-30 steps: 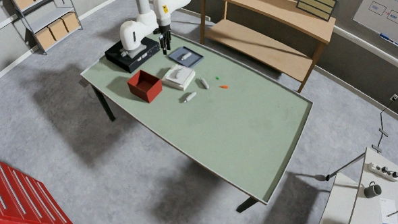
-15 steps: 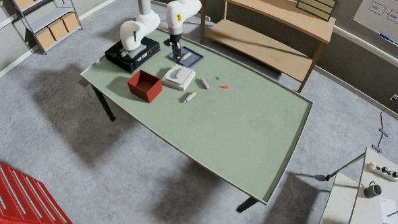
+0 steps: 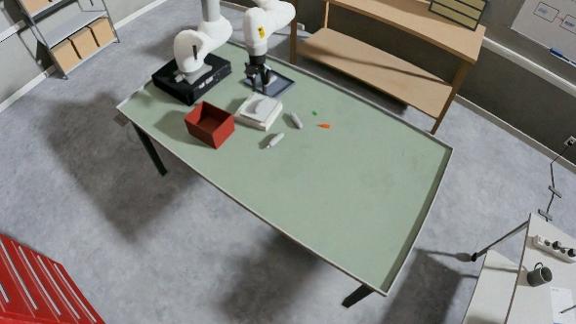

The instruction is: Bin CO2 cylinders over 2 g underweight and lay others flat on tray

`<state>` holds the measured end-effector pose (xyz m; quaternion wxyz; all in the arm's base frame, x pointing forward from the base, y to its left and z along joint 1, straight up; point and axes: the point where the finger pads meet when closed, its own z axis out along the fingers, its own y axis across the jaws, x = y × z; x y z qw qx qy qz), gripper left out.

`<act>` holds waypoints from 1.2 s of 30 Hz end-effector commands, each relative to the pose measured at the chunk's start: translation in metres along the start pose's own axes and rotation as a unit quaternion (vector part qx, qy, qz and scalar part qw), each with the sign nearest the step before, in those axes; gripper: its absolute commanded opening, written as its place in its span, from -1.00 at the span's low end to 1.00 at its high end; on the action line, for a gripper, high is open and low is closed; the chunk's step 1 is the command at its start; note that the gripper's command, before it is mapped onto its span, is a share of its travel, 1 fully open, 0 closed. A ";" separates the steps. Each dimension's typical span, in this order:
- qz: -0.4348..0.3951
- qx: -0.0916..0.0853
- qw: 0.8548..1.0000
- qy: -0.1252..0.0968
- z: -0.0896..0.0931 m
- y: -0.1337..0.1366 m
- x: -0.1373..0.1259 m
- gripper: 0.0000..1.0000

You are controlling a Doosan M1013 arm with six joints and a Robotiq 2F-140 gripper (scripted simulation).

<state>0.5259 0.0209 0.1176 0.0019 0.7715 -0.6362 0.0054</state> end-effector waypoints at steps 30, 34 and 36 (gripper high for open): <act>-0.002 0.000 1.000 -0.003 0.098 0.000 0.000 -0.20; -0.002 0.000 1.000 -0.003 0.101 0.000 0.000 -0.20; -0.002 0.000 1.000 -0.003 0.103 0.000 0.000 -0.20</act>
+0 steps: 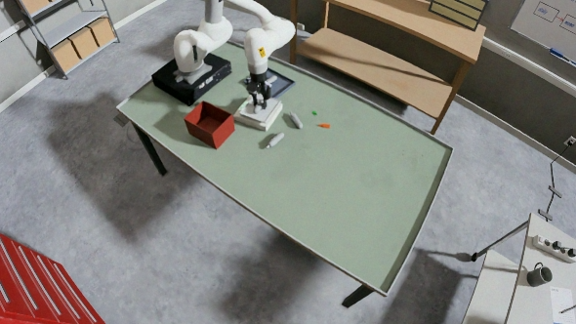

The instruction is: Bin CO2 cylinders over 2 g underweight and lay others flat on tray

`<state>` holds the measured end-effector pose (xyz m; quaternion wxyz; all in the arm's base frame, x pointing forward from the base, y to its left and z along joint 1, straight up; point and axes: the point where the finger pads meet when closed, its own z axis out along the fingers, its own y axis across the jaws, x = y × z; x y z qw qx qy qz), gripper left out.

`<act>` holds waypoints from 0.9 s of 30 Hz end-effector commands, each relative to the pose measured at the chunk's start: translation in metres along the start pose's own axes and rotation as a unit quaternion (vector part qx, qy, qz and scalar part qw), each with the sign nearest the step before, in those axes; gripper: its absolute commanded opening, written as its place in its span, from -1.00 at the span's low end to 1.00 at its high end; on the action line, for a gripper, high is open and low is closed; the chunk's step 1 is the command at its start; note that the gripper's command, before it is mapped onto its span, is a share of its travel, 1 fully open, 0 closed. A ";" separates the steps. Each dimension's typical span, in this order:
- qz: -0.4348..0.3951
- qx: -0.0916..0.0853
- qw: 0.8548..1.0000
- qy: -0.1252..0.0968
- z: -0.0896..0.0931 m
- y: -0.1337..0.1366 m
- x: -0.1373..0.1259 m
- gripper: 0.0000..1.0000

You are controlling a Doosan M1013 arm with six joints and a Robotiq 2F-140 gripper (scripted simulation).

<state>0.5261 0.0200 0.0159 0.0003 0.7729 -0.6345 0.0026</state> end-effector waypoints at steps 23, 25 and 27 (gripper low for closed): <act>0.000 0.000 1.000 0.000 0.001 0.000 0.000 -0.80; 0.000 0.000 1.000 0.000 -0.002 0.000 0.000 -0.80; 0.000 0.000 1.000 0.000 -0.009 0.000 0.000 -0.80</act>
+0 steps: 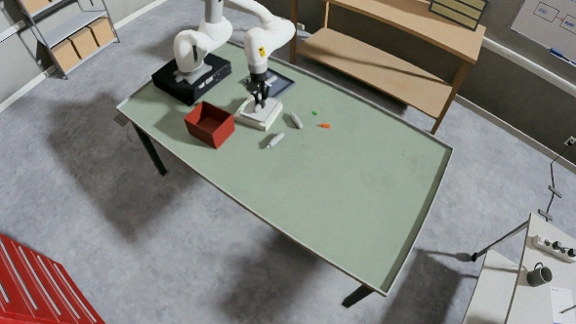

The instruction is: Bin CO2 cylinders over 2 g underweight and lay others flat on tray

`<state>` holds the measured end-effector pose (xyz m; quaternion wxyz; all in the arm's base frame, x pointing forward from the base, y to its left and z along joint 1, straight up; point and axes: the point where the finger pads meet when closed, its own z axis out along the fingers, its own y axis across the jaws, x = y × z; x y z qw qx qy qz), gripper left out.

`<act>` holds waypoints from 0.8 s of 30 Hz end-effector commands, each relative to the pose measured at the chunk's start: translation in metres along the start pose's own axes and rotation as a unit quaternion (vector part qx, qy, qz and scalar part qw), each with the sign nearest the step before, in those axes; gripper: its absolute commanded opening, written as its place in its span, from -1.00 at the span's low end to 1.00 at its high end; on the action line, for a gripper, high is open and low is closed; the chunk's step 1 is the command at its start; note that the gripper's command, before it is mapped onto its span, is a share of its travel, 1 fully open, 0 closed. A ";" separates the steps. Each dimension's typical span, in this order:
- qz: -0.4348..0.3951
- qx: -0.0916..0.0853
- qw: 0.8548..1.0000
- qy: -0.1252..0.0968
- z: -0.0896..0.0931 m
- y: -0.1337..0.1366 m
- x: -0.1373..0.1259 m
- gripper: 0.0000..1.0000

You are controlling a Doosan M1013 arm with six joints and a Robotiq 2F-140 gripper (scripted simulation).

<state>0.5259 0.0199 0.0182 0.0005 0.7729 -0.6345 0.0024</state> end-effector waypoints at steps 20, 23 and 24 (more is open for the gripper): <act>0.000 0.001 1.000 0.000 -0.100 -0.001 0.000 -0.80; 0.000 0.001 1.000 0.000 -0.102 -0.001 0.000 -0.80; 0.000 0.001 1.000 0.000 -0.103 0.000 0.000 -0.80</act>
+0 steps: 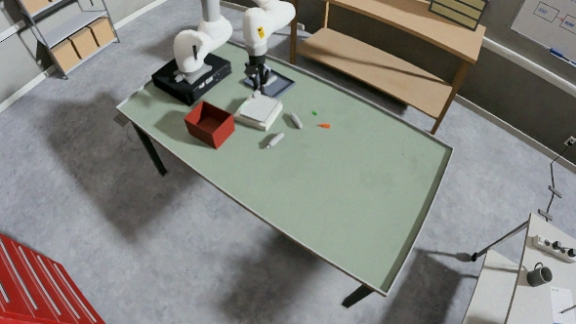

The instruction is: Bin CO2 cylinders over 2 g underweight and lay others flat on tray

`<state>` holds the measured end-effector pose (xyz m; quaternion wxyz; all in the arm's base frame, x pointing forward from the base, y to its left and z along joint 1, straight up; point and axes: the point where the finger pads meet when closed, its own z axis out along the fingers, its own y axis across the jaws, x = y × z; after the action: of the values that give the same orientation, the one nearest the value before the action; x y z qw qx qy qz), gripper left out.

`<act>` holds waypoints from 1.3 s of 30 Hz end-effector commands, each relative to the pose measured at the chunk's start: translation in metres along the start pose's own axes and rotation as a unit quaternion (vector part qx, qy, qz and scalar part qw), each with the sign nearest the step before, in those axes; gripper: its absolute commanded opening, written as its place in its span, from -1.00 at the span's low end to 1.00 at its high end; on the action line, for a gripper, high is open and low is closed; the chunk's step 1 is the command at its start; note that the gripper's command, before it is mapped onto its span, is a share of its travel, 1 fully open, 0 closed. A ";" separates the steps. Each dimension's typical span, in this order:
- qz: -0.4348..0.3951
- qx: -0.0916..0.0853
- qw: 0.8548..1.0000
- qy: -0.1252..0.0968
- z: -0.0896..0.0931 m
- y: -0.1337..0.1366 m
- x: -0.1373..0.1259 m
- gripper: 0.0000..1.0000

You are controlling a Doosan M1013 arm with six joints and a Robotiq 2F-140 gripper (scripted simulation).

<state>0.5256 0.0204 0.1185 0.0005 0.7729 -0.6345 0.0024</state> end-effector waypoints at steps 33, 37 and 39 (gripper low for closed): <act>0.000 0.001 1.000 0.000 -0.002 0.179 0.210 -0.80; 0.000 0.001 1.000 0.000 -0.002 0.179 0.210 -0.80; 0.000 0.001 1.000 0.000 -0.001 0.179 0.211 -0.80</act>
<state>0.3903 -0.2207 0.1200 0.0007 0.7728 -0.6346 0.0025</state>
